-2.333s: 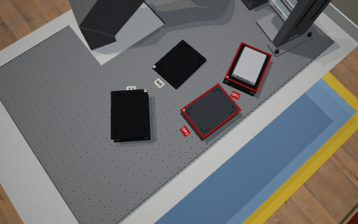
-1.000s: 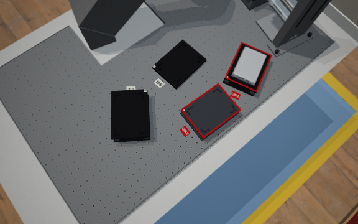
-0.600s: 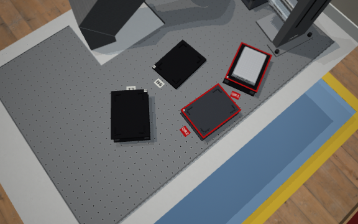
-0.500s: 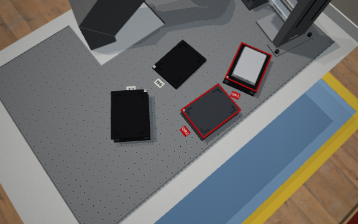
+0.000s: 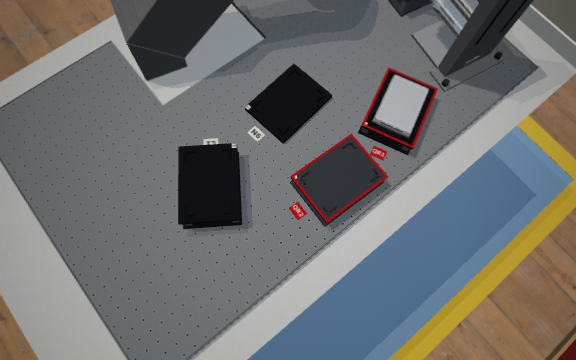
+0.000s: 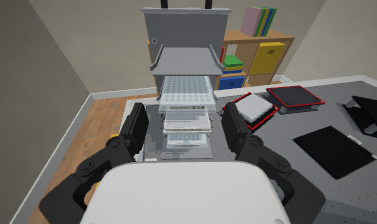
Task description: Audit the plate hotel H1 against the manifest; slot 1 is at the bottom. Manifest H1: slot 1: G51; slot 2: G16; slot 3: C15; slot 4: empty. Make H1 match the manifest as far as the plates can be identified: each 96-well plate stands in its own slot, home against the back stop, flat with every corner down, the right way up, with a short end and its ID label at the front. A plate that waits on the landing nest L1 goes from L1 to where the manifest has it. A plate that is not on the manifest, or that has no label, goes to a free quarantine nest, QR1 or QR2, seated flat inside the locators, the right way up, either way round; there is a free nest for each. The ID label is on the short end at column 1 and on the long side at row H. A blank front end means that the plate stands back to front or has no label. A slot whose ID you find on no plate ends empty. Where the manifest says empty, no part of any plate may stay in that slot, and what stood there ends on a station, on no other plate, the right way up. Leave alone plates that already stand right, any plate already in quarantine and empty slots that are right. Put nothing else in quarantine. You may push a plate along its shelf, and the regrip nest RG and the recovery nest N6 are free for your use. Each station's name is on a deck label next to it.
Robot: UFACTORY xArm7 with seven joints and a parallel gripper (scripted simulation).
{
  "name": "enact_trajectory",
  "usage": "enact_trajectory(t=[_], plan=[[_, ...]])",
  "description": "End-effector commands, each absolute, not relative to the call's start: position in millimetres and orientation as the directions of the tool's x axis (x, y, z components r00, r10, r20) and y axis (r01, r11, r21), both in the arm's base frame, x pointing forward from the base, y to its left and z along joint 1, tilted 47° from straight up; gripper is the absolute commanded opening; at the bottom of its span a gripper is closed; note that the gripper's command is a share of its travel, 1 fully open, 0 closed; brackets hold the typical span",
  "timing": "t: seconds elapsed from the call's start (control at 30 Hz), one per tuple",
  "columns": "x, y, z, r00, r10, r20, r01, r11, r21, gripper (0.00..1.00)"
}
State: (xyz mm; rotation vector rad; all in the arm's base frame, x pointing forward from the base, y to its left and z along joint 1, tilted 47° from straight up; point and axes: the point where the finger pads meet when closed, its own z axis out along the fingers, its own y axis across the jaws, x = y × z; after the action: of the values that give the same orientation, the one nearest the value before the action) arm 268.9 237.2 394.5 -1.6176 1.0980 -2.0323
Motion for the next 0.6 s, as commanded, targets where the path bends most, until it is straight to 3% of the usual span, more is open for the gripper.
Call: enact_trajectory(t=[0.0,0.57], plan=[[258,241,395,-0.307,-0.665,0.681,-0.206,-0.652,-0.73,1.0],[246,254,386,-0.307,-0.665,0.681,-0.206,-0.652,-0.73,1.0]])
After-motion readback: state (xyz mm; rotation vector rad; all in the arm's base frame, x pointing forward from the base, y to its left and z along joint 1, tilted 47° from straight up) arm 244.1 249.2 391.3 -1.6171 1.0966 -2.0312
